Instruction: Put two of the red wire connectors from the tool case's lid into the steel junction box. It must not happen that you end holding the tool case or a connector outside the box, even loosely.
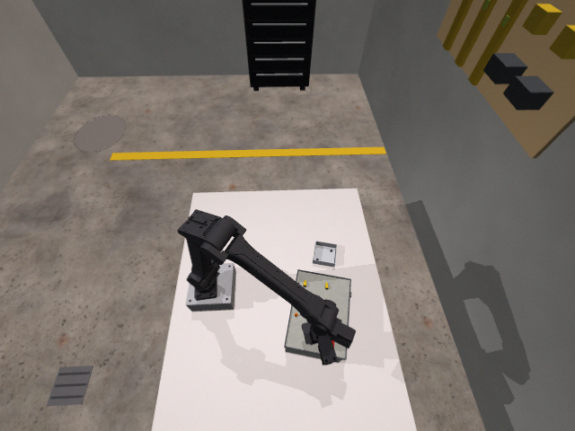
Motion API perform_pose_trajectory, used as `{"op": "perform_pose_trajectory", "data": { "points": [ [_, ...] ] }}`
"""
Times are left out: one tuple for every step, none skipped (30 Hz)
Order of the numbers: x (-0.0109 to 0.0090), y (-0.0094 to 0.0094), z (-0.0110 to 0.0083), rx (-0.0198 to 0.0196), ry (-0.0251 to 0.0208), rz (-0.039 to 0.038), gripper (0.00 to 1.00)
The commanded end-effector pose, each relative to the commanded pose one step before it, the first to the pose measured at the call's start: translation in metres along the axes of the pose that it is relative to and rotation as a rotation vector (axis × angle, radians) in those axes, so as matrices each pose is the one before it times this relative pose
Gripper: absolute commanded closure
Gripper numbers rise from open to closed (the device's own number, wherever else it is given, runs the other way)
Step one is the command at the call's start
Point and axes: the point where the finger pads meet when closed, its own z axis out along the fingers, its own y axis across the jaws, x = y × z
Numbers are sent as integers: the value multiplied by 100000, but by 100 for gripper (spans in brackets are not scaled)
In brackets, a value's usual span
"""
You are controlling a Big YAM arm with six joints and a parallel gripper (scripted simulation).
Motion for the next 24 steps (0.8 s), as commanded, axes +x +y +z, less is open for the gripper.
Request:
{"op": "perform_pose_trajectory", "data": {
  "points": [
    [-657, 1730, -715, -3120, -2959, 63, 71],
    [-105, 129, -166, -361, -291, -3, 71],
    [-89, 110, -141, -307, -247, -3, 71],
    [-76, 93, -120, -261, -210, -2, 71],
    [0, 0, 0, 0, 0, 0, 71],
    [0, 0, 0, 0, 0, 0, 71],
    [-65, 79, -102, -222, -179, -2, 90],
    [-52, 64, -83, -180, -145, -1, 90],
    [-24, 14, -40, -78, -63, 19, 90],
    [-13, 1, -24, -43, -35, 18, 90],
    [-10, 0, -20, -31, -26, 16, 90],
    [-9, 0, -17, -27, -22, 13, 90],
    [-7, 0, -15, -23, -19, 11, 90],
    [-6, 0, -13, -19, -16, 10, 90],
    [-5, 0, -11, -16, -13, 8, 90],
    [-4, 0, -9, -14, -11, 7, 90],
    [-4, 0, -8, -12, -10, 6, 90],
    [-3, 0, -7, -10, -8, 5, 90],
    [-3, 0, -6, -9, -7, 4, 90],
    [-2, 0, -5, -7, -6, 4, 90],
    [-2, 0, -4, -6, -5, 3, 90],
    [0, 0, 0, 0, 0, 0, 90],
    [0, 0, 0, 0, 0, 0, 90],
    [-2, 0, -3, -5, -4, 3, 90]
  ]
}}
